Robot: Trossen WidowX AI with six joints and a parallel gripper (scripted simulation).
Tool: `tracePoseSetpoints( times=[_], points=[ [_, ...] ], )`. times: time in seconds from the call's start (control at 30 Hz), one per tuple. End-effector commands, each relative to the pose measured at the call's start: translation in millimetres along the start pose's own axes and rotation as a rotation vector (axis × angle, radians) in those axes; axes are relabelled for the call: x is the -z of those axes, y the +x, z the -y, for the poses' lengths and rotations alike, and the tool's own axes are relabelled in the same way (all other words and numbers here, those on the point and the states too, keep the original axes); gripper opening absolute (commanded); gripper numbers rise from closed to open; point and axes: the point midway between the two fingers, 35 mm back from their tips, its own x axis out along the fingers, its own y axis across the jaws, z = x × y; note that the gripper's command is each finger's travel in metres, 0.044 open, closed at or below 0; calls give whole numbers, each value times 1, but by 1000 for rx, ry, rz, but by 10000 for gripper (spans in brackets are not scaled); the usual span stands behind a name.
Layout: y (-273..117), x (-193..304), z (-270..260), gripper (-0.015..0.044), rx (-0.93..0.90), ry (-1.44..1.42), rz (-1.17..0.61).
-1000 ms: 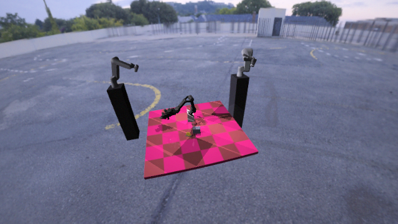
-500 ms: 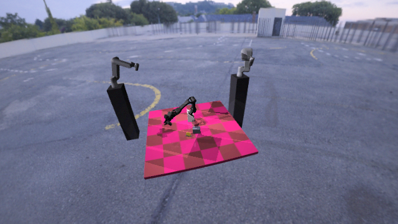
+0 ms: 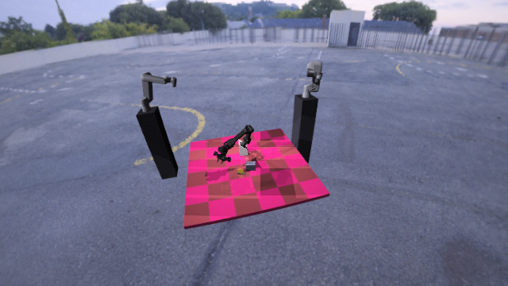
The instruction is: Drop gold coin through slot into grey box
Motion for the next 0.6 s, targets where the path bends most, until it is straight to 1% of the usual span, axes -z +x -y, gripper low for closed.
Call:
tracePoseSetpoints(
  times=[0.0, 0.2, 0.4, 0.47, 0.57],
  points=[
    [-27, -16, -69, 161, -225, -597, -17],
    [-49, -19, -112, 161, -373, -955, 27],
    [-75, -21, -156, 161, -518, -1293, 120],
    [-83, -20, -169, 161, -553, -1372, 150],
    [-85, -20, -171, 161, -559, -1388, 157]
  ],
)
